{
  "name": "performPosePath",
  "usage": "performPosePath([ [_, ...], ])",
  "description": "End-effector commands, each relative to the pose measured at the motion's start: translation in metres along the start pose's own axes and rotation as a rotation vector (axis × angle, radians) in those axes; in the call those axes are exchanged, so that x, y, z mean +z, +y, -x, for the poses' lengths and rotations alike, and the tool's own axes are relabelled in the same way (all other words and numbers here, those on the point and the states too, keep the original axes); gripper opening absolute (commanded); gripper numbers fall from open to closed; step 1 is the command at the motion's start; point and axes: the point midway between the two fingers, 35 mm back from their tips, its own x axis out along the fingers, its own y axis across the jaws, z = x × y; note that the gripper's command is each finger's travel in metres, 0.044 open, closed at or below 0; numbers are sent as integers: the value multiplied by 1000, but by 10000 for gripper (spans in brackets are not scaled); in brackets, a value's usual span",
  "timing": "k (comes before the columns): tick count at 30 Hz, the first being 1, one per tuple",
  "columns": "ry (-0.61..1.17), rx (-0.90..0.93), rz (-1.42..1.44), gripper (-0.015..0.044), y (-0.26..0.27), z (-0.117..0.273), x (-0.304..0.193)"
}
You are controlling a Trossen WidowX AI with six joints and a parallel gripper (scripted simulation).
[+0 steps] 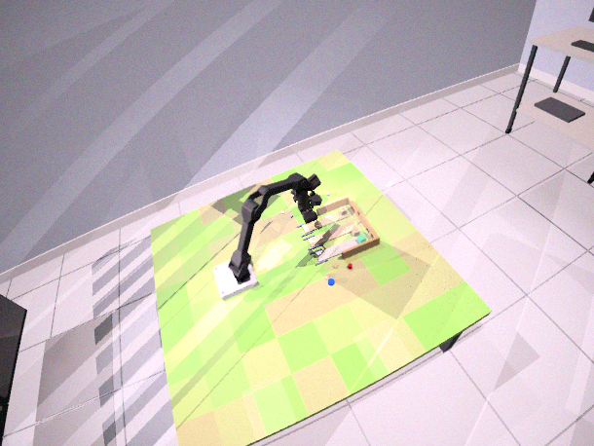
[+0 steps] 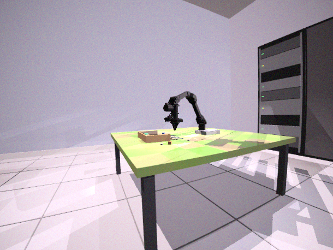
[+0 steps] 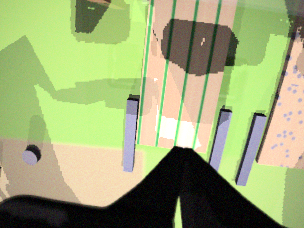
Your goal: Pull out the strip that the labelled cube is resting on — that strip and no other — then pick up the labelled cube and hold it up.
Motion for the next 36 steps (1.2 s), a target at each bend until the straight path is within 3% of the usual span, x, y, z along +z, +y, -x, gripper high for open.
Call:
performPosePath([
  [1,8,0,-5,0,1,-8,-1],
  [36,8,0,-5,0,1,-63,-5],
])
